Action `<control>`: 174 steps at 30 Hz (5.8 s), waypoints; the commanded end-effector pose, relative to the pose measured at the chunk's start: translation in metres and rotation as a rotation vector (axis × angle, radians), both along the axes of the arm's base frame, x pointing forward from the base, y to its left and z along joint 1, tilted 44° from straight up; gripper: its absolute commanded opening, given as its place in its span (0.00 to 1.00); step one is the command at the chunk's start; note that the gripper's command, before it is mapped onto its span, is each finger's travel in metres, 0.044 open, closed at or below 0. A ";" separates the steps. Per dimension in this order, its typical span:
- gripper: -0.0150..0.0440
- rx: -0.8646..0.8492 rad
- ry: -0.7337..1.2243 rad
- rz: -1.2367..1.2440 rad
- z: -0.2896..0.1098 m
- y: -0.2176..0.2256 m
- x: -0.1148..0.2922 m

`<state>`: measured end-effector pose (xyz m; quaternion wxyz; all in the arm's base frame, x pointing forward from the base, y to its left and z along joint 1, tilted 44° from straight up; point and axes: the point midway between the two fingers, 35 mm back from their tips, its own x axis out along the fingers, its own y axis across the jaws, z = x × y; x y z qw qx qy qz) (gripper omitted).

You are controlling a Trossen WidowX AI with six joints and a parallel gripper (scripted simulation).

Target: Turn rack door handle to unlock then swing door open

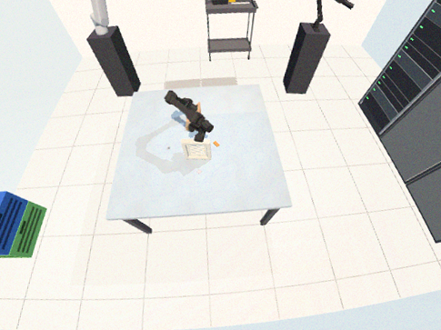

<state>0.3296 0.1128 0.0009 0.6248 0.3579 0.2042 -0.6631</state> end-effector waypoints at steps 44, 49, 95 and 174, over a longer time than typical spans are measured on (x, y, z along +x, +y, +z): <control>0.29 -0.030 0.452 0.480 0.012 -0.016 -0.034; 0.29 -0.034 0.518 0.549 0.016 -0.021 -0.042; 0.29 -0.064 1.058 1.114 0.076 -0.087 -0.077; 0.75 -0.095 1.326 1.431 0.139 -0.092 -0.068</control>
